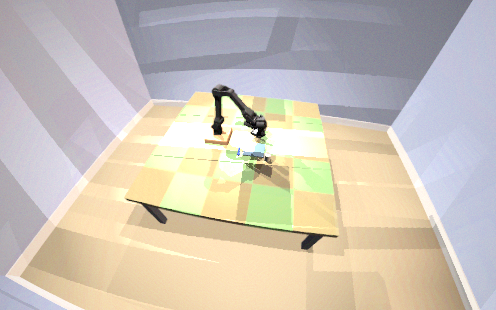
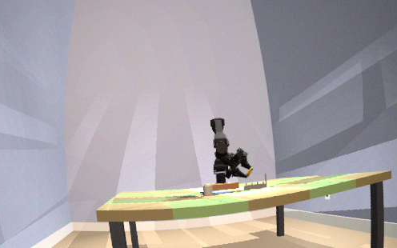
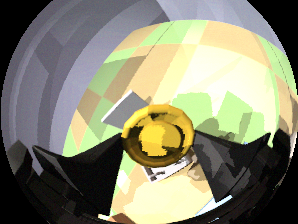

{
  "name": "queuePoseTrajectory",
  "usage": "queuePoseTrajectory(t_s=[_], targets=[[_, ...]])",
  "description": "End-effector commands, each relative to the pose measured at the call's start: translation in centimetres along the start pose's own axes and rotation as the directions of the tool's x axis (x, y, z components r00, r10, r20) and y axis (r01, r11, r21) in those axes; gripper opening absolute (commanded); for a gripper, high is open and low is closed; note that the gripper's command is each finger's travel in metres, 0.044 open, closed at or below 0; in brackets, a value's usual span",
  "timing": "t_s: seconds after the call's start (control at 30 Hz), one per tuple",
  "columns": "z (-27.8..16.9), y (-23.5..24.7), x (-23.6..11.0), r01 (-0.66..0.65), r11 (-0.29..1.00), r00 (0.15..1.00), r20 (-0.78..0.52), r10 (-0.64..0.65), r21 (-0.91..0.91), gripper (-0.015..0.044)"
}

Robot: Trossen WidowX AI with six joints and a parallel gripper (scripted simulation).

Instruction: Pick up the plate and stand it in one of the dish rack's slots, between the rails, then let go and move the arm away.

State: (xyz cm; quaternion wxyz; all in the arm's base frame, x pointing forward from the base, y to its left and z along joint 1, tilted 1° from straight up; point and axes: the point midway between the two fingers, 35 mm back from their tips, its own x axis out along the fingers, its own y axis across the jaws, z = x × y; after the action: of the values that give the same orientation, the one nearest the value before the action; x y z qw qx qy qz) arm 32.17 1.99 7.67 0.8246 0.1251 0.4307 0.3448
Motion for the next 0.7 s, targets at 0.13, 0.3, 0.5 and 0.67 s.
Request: queuePoseTrajectory(t_s=[0.13, 0.3, 0.5, 0.67], targets=[[-1.1, -0.2, 0.3, -0.066, 0.985, 0.99, 0.111, 0.085, -0.158, 0.0], [-1.6, -0.1, 0.1, -0.079, 0.953, 0.972, 0.19, 0.139, -0.292, 0.0], [-2.3, 0.3, -0.2, -0.061, 0.895, 0.94, 0.277, 0.2, -0.441, 0.0], [-3.0, 0.7, -0.7, -0.021, 0.834, 0.906, 0.342, 0.249, -0.551, 0.0]])
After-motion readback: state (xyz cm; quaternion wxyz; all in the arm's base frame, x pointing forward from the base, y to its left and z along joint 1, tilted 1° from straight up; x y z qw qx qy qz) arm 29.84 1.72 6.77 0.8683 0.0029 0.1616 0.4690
